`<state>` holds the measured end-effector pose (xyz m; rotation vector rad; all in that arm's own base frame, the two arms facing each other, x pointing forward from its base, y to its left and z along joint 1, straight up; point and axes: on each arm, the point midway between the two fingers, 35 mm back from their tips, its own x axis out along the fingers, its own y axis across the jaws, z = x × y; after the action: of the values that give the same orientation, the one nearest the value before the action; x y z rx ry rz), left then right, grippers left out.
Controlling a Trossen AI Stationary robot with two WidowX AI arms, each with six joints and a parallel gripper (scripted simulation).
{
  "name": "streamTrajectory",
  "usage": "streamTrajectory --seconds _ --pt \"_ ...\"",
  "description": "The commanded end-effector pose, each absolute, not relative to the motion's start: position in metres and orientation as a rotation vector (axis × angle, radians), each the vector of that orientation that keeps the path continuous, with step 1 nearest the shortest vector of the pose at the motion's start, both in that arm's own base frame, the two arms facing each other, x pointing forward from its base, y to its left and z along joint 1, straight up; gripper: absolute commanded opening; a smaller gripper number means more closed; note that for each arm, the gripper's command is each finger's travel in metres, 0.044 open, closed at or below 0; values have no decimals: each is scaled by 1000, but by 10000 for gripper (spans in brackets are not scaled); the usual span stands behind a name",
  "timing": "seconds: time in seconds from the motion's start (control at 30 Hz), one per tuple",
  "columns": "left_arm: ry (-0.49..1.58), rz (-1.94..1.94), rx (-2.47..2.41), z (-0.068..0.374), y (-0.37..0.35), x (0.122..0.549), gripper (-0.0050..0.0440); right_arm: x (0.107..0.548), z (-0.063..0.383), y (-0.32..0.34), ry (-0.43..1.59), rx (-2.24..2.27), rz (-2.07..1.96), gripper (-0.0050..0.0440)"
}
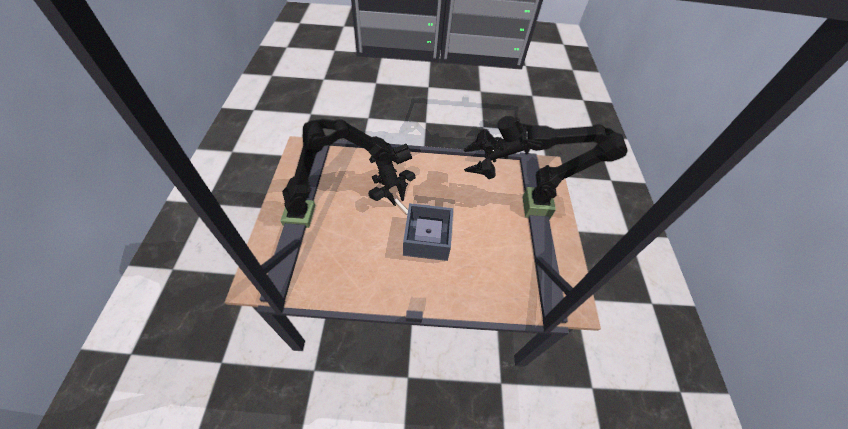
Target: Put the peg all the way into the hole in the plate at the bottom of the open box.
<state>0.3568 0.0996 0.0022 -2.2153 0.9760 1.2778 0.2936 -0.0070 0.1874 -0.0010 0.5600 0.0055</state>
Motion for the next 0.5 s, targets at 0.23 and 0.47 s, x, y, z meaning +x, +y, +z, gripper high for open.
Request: streamTrajectory --seconds 0.23,0.47 --pt "960 1263 -2216 7 101 359 170 295 195 -7 538 -3 5 440" --pt "956 1253 -2216 10 102 361 130 295 195 -7 538 -3 5 440"
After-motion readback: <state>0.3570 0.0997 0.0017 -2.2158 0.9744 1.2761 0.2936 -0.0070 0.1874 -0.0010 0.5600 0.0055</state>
